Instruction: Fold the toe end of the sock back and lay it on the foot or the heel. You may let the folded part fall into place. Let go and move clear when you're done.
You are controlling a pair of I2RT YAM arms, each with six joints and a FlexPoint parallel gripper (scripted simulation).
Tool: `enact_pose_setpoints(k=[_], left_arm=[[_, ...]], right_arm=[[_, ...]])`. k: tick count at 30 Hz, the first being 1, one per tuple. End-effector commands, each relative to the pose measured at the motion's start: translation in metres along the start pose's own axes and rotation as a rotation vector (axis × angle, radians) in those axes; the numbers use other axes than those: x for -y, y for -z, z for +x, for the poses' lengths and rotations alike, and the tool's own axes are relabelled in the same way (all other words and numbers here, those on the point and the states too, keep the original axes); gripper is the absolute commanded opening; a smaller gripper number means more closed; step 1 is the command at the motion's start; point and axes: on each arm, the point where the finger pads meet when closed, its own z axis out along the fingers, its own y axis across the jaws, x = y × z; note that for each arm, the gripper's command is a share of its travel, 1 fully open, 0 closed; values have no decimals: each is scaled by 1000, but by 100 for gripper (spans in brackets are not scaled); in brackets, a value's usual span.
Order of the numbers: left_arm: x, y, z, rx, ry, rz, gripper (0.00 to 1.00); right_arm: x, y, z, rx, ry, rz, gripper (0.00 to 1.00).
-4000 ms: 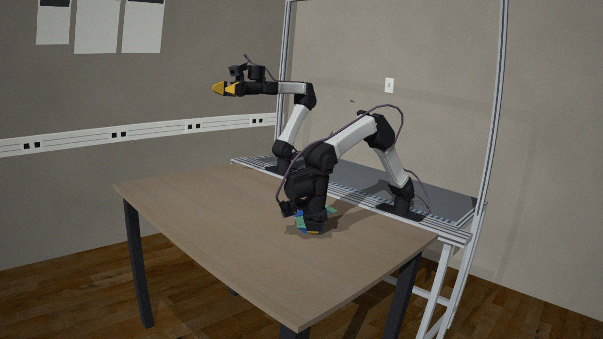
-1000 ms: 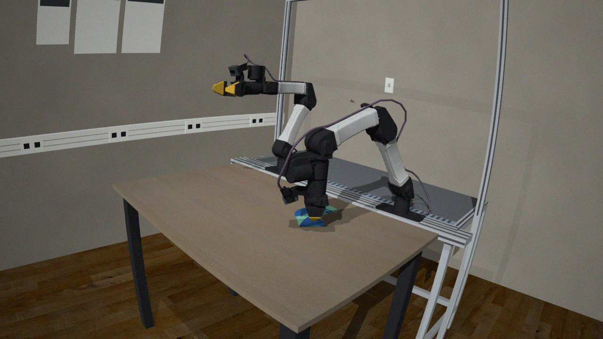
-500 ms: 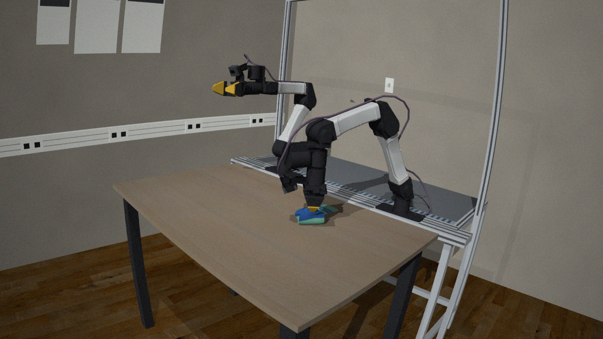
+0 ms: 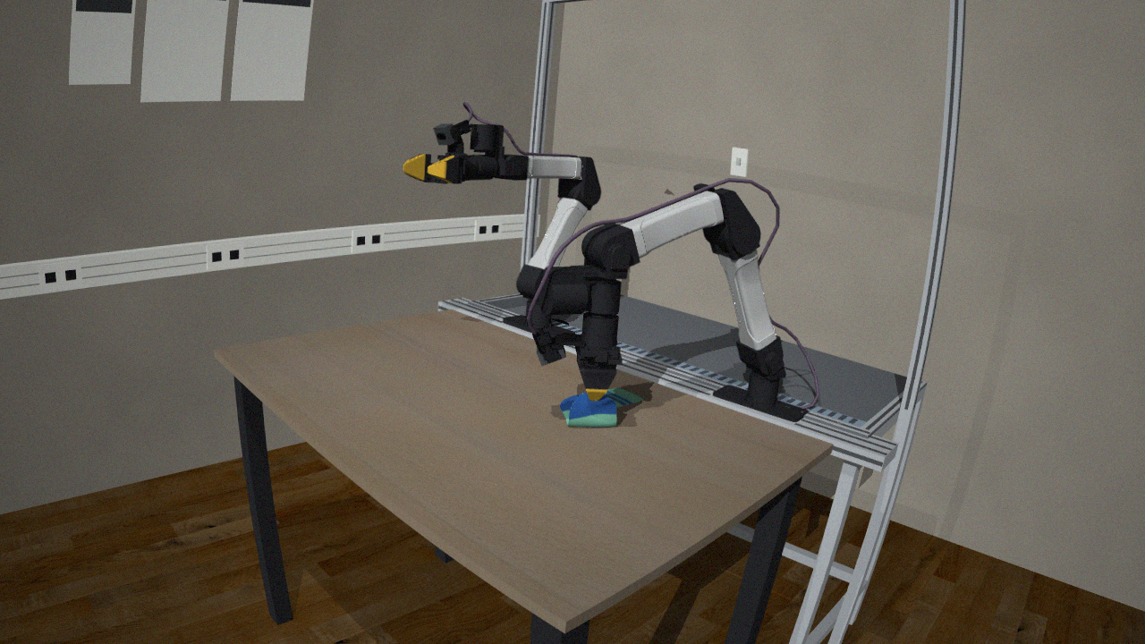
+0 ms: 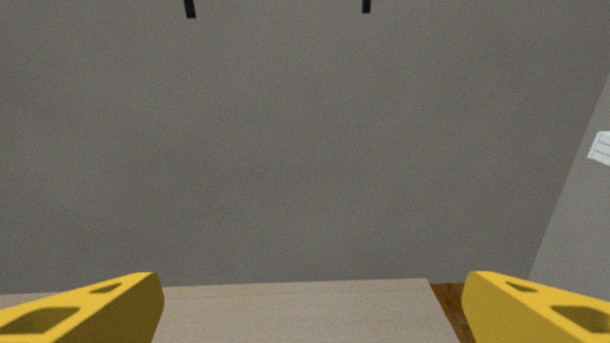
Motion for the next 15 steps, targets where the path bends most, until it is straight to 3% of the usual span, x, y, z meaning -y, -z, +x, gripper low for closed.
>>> enact_pose_setpoints(k=[1, 4, 5, 15], left_arm=[[1, 14, -2, 45, 38, -91, 5], [10, 16, 0, 44, 36, -126, 5], [12, 16, 0, 35, 8, -84, 5], [9, 15, 2, 35, 12, -81, 5]], right_arm=[[-1, 2, -7, 19, 2, -3, 100], [-1, 2, -7, 19, 2, -3, 100], [-1, 2, -7, 19, 2, -3, 100], [-1, 2, -7, 19, 2, -3, 100]])
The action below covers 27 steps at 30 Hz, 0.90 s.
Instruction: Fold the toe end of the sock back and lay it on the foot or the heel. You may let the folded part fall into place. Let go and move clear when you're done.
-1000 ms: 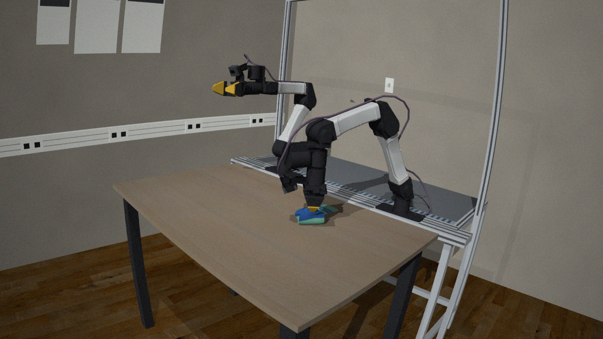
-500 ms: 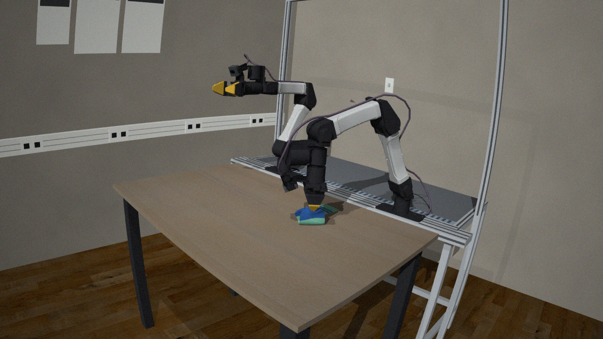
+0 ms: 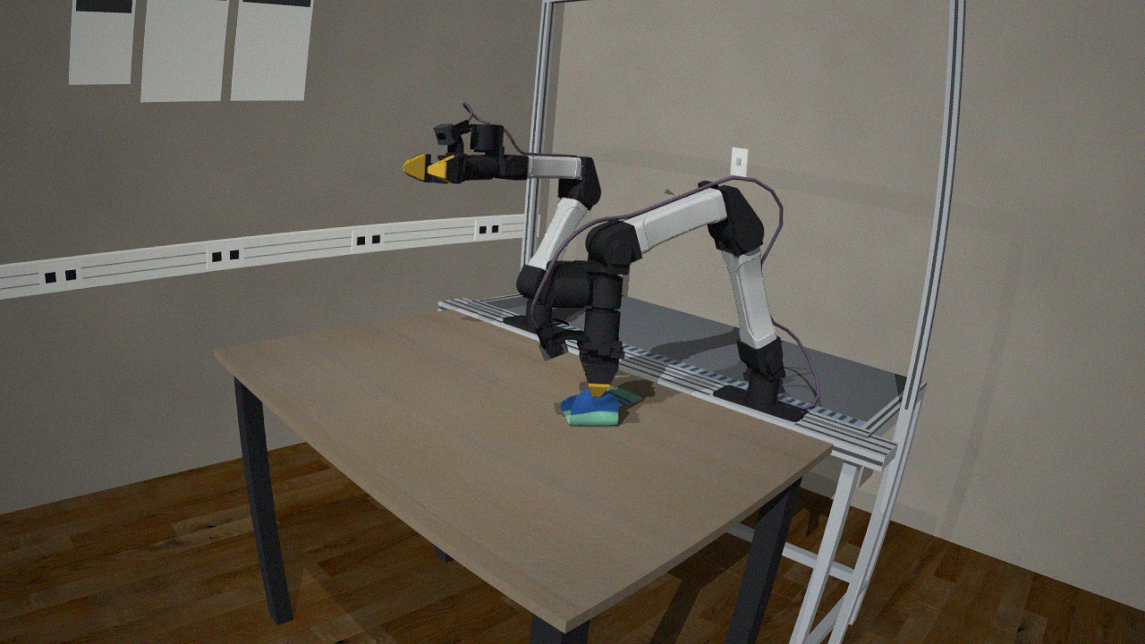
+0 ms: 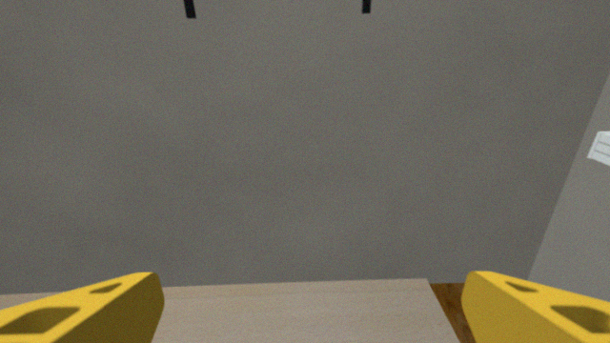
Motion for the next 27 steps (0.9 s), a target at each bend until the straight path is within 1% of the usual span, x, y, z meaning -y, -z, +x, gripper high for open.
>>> enact_pose_setpoints(k=[1, 2, 8, 10, 11, 13, 15, 18, 19, 20, 27], left_arm=[[2, 11, -2, 30, 3, -12, 5], [1, 10, -4, 42, 36, -87, 5], [21, 12, -3, 41, 32, -180, 5], [23, 13, -5, 42, -6, -133, 5], [18, 16, -6, 51, -16, -140, 5], [16, 9, 2, 29, -16, -135, 5], [14, 12, -1, 40, -12, -138, 5], [16, 13, 2, 31, 6, -135, 5], [22, 9, -1, 24, -5, -126, 5], [22, 10, -2, 45, 29, -193, 5], [40, 7, -1, 47, 34, -285, 5]], right_arm=[[-1, 2, -7, 19, 2, -3, 100], [-1, 2, -7, 19, 2, -3, 100], [-1, 2, -7, 19, 2, -3, 100], [-1, 2, -7, 19, 2, -3, 100], [-1, 2, -7, 19, 2, -3, 100], [-1, 2, -7, 19, 2, -3, 100], [-1, 2, -7, 19, 2, -3, 100], [-1, 2, -7, 19, 2, -3, 100], [-1, 2, -7, 19, 2, -3, 100], [-1, 2, -7, 19, 2, -3, 100], [-1, 2, -7, 19, 2, -3, 100]])
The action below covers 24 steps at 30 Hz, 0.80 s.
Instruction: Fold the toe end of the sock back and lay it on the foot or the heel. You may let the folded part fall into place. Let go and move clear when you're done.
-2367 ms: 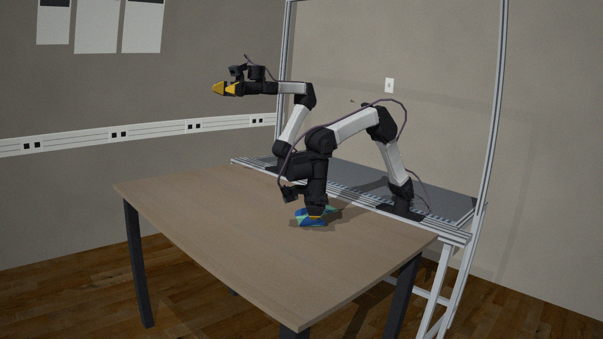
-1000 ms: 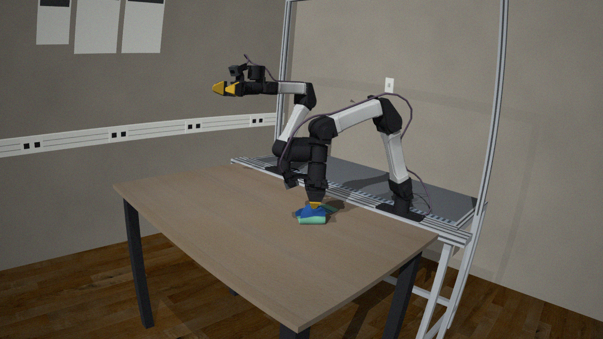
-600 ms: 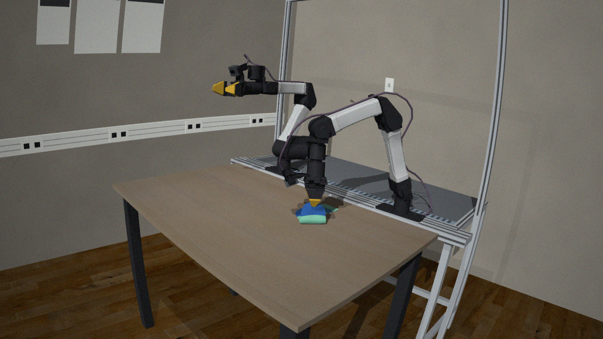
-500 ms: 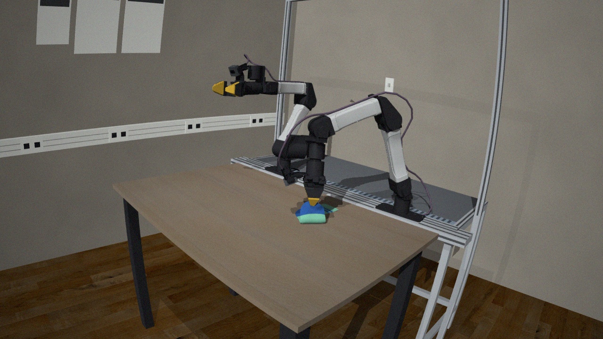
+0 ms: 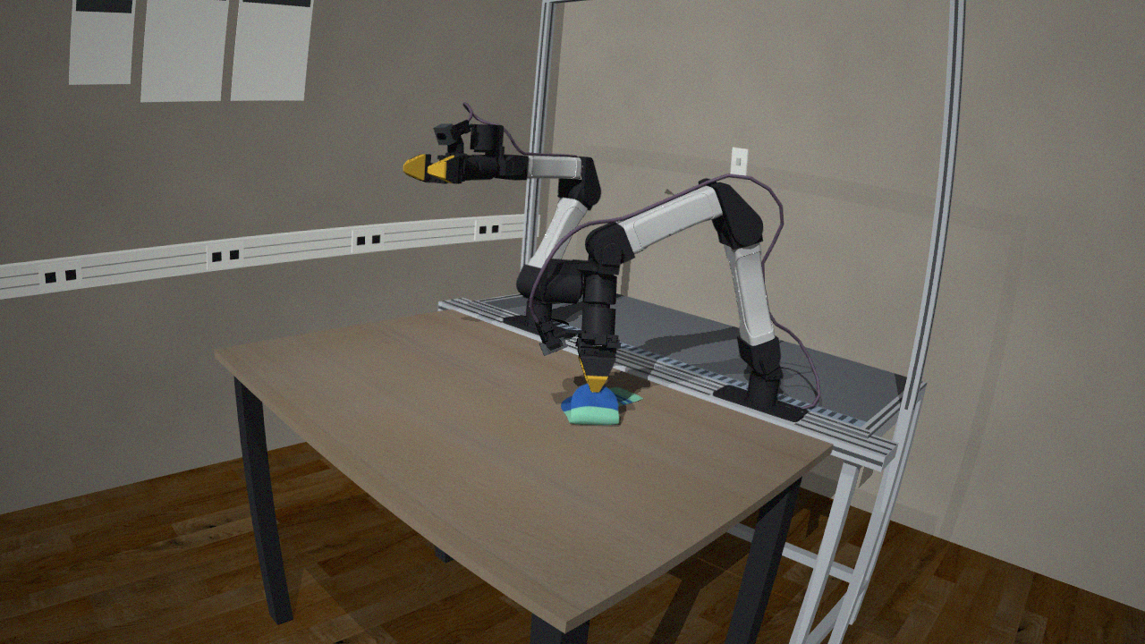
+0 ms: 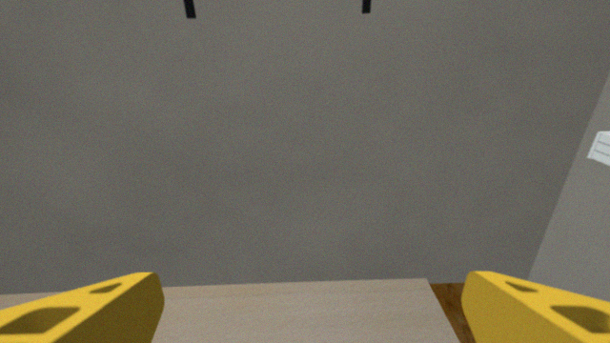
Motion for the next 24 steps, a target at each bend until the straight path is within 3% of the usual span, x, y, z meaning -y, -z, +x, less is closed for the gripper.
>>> enact_pose_setpoints(k=[1, 14, 16, 19, 24], left_arm=[[-3, 12, -4, 42, 37, -48, 5], [-4, 12, -3, 41, 24, -25, 5], [4, -10, -2, 3, 44, -105, 5], [14, -11, -3, 5, 44, -146, 5], [9, 8, -14, 60, 45, -125, 5]], right_arm=[[-1, 2, -7, 19, 2, -3, 100], [-1, 2, -7, 19, 2, -3, 100], [-1, 2, -7, 19, 2, -3, 100], [-1, 2, -7, 19, 2, -3, 100], [-1, 2, -7, 19, 2, -3, 100]])
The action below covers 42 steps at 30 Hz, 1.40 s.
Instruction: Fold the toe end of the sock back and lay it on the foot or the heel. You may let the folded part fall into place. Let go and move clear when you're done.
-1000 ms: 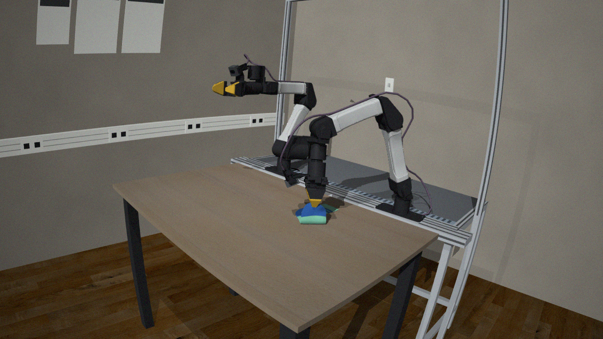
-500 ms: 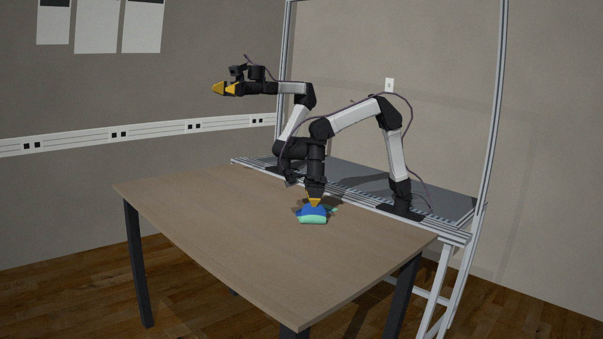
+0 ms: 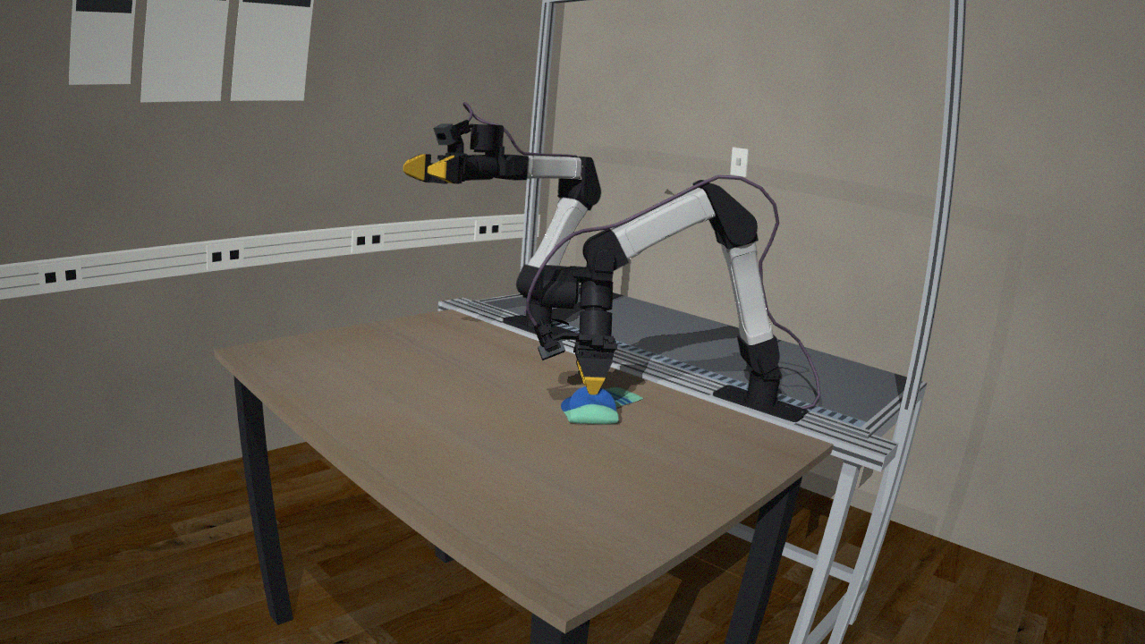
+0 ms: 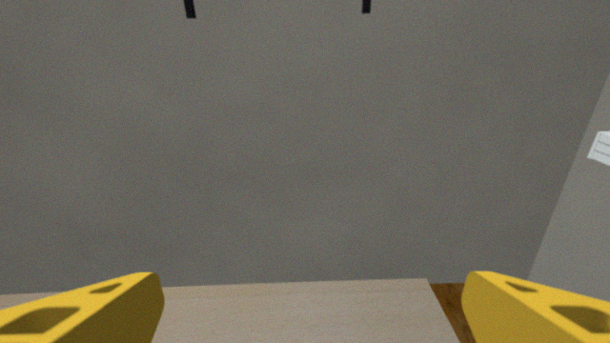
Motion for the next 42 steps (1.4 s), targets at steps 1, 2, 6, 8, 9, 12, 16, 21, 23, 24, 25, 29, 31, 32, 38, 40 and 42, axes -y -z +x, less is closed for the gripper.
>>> enact_pose_setpoints(k=[1, 2, 6, 8, 9, 12, 16, 21, 23, 24, 25, 29, 31, 32, 38, 40, 42], left_arm=[[-14, 12, -12, 57, 58, -20, 5], [-15, 7, -3, 38, 29, -20, 5], [-16, 11, -1, 29, 48, -19, 5], [-12, 13, -2, 34, 40, -12, 5], [-1, -11, -1, 1, 44, -56, 5], [7, -14, -2, 4, 46, -83, 5], [7, -6, -9, 29, 37, -73, 5], [-5, 5, -11, 52, 41, -79, 5], [-4, 4, -10, 49, 63, -78, 5], [-1, 5, -10, 52, 55, -77, 5], [2, 4, -11, 48, 49, -72, 5], [19, -28, -3, 6, 37, -97, 5], [22, -32, -3, 6, 37, -103, 5], [23, -31, -3, 6, 35, -102, 5], [9, -9, -15, 62, 71, -84, 5], [17, -16, -10, 41, 47, -84, 5], [18, -17, -9, 37, 44, -84, 39]], right_arm=[[-1, 2, -7, 19, 2, -3, 100], [-1, 2, -7, 19, 2, -3, 100], [-1, 2, -7, 19, 2, -3, 100], [-1, 2, -7, 19, 2, -3, 100], [-1, 2, -7, 19, 2, -3, 100], [-1, 2, -7, 19, 2, -3, 100], [-1, 2, -7, 19, 2, -3, 100], [-1, 2, -7, 19, 2, -3, 100], [-1, 2, -7, 19, 2, -3, 100], [-1, 2, -7, 19, 2, -3, 100], [-1, 2, -7, 19, 2, -3, 100], [-1, 2, -7, 19, 2, -3, 100], [-1, 2, -7, 19, 2, -3, 100], [-1, 2, -7, 19, 2, -3, 100], [-1, 2, -7, 19, 2, -3, 100], [-1, 2, -7, 19, 2, -3, 100], [-1, 2, -7, 19, 2, -3, 100]])
